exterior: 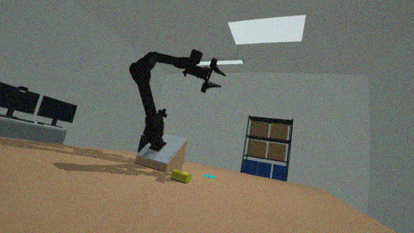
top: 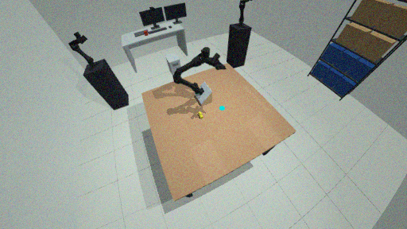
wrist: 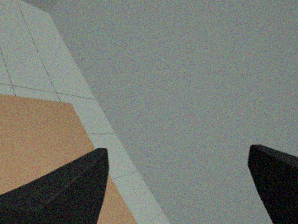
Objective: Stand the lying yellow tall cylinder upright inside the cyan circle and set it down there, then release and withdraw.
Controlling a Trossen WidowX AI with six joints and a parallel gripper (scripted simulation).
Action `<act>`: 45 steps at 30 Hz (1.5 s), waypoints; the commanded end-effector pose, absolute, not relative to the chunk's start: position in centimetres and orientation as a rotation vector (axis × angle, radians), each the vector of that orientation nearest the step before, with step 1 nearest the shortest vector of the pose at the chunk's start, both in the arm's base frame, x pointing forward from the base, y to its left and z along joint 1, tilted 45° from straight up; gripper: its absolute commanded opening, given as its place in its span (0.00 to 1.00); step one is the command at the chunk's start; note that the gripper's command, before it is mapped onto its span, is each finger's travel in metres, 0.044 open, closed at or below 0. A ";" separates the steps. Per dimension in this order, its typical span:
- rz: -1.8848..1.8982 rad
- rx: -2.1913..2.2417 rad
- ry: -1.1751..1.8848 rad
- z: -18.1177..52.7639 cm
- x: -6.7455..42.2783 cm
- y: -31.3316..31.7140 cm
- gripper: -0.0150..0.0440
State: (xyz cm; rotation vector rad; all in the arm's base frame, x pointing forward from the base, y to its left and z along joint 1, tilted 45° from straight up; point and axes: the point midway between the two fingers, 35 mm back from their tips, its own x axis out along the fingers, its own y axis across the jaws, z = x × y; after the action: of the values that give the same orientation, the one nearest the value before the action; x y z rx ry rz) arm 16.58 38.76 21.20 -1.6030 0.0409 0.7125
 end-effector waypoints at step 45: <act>-0.202 -0.903 1.194 13.7 29.2 6.7 0.78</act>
State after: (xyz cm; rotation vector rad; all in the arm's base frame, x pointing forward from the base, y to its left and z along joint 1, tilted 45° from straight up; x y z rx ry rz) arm 29.71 9.17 14.14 -0.9710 1.1231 -0.1155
